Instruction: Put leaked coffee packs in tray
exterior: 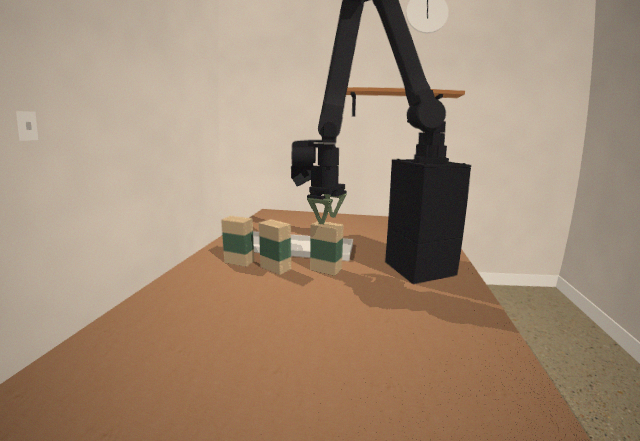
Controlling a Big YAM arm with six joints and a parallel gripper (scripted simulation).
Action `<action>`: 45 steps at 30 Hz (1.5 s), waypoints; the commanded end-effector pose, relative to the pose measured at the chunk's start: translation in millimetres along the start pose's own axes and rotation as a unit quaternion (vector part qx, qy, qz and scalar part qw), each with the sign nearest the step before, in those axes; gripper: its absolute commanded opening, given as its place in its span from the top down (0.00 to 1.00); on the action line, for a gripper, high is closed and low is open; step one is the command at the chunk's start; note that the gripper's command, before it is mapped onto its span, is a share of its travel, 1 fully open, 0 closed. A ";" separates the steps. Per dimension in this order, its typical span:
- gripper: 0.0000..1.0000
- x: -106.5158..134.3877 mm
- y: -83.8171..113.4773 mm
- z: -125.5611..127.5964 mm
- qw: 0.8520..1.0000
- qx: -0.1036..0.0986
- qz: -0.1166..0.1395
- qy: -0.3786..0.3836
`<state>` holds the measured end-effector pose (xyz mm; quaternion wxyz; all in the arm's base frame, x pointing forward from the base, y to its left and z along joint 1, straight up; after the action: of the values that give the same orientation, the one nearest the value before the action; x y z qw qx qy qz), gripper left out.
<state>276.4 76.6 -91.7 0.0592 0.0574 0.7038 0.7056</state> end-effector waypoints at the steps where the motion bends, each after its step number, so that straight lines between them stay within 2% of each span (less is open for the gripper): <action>1: 0.22 -5.9 2.6 0.6 1.000 -0.004 -0.009 -0.012; 20: 0.22 -6.9 2.0 1.0 1.000 -0.004 -0.009 -0.011; 26: 0.22 -4.6 -4.2 0.0 1.000 0.000 -0.002 -0.011; 30: 0.22 -8.5 -8.7 1.8 1.000 -0.004 -0.008 -0.011; 45: 0.22 -5.9 -38.5 0.8 1.000 -0.003 -0.006 -0.010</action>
<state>278.7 76.7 -121.2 0.0630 0.0550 0.7026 0.7067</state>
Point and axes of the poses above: the point where the finger pads meet when closed, its own y axis back along the fingers, its own z axis across the jaws, x = y × z, the point moved 7 cm from there along y, back along the fingers, and after that the axes turned 3 degrees about y, right-handed, at the moved point
